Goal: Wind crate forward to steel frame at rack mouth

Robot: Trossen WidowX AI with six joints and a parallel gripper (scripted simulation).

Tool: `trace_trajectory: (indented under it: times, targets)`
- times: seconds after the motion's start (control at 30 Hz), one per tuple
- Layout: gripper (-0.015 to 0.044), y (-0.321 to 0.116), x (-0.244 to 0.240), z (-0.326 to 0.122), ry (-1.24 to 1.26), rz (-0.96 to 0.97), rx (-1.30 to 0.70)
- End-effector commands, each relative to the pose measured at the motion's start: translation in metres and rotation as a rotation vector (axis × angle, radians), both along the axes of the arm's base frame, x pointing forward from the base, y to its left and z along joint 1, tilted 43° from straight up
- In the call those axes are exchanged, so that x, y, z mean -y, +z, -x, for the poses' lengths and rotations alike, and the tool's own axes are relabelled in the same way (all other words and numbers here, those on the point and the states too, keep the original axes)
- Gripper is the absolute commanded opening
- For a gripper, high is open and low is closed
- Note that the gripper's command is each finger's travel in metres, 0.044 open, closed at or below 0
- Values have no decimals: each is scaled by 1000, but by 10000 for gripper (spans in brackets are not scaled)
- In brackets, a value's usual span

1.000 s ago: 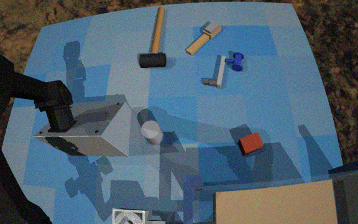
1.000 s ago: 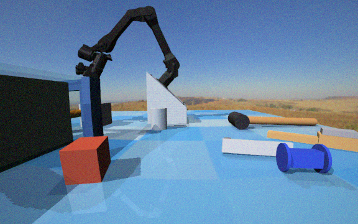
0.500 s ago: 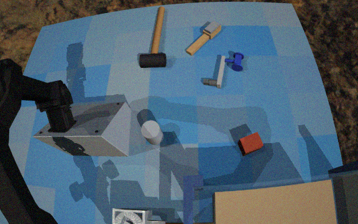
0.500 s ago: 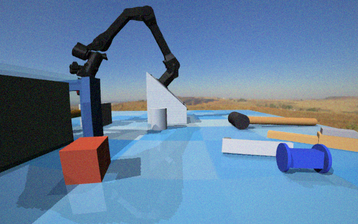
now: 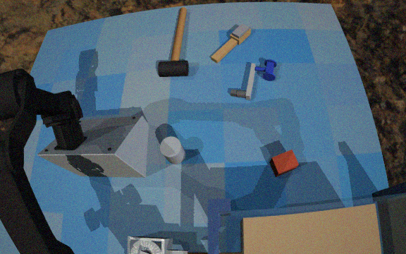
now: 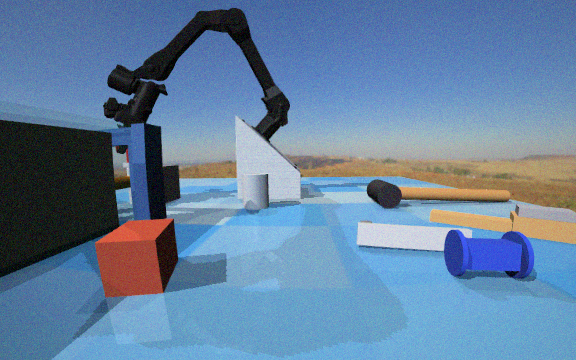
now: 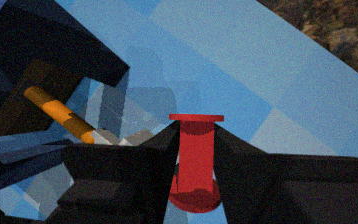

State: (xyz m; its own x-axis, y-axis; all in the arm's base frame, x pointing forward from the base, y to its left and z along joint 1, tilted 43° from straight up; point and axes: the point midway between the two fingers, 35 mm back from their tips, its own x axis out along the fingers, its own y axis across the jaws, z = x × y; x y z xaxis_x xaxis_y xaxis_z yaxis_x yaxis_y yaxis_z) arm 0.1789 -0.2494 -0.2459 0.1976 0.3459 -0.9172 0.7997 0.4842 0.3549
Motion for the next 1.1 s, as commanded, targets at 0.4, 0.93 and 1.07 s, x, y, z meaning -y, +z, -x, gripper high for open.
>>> trace_trajectory:
  times: [0.4, 0.93, 1.07]
  targets:
    - [0, 6, -6, -44, 10, -7, 49]
    - [0, 13, -15, -69, 10, -9, 51]
    - [0, 15, -18, -74, 10, -9, 51]
